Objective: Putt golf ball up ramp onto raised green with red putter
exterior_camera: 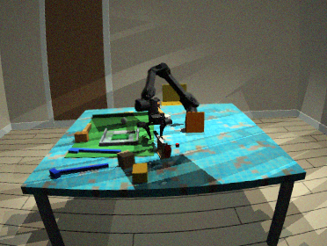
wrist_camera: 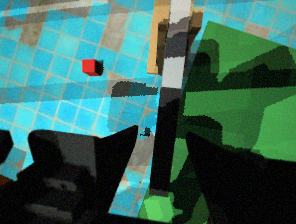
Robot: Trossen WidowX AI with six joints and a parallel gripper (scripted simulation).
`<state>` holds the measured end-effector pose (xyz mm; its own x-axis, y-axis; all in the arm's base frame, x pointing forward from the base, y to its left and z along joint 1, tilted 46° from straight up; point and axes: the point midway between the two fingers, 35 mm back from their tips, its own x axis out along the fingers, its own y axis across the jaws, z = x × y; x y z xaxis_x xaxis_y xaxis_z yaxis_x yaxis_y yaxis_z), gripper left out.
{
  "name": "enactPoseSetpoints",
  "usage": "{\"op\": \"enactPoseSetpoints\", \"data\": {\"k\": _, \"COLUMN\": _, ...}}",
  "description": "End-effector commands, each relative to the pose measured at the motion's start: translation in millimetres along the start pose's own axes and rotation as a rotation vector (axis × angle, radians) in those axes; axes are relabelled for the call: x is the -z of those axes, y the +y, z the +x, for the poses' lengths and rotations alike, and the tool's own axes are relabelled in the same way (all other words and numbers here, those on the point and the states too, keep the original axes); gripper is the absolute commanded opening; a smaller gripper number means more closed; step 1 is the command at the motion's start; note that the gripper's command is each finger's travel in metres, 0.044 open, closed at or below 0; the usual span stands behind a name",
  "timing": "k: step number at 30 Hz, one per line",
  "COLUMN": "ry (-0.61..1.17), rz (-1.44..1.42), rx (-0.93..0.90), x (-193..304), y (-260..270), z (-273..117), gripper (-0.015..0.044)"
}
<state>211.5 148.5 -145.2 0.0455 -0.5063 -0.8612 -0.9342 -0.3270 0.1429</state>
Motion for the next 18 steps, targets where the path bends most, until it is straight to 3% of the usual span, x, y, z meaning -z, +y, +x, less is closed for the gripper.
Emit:
{"op": "enactPoseSetpoints", "data": {"k": 1, "ry": -0.001, "rz": 0.001, "rx": 0.001, "x": -0.2, "y": -0.4, "z": -0.7, "gripper": 0.0151}}
{"op": "enactPoseSetpoints", "data": {"k": 5, "ry": -0.001, "rz": 0.001, "rx": 0.001, "x": -0.2, "y": -0.4, "z": -0.7, "gripper": 0.0046}}
{"op": "enactPoseSetpoints", "data": {"k": 12, "ry": -0.001, "rz": 0.001, "rx": 0.001, "x": -0.2, "y": -0.4, "z": -0.7, "gripper": 0.0}}
{"op": "enactPoseSetpoints", "data": {"k": 18, "ry": -0.003, "rz": 0.0, "rx": 0.001, "x": -7.4, "y": -3.3, "z": -21.6, "gripper": 0.0}}
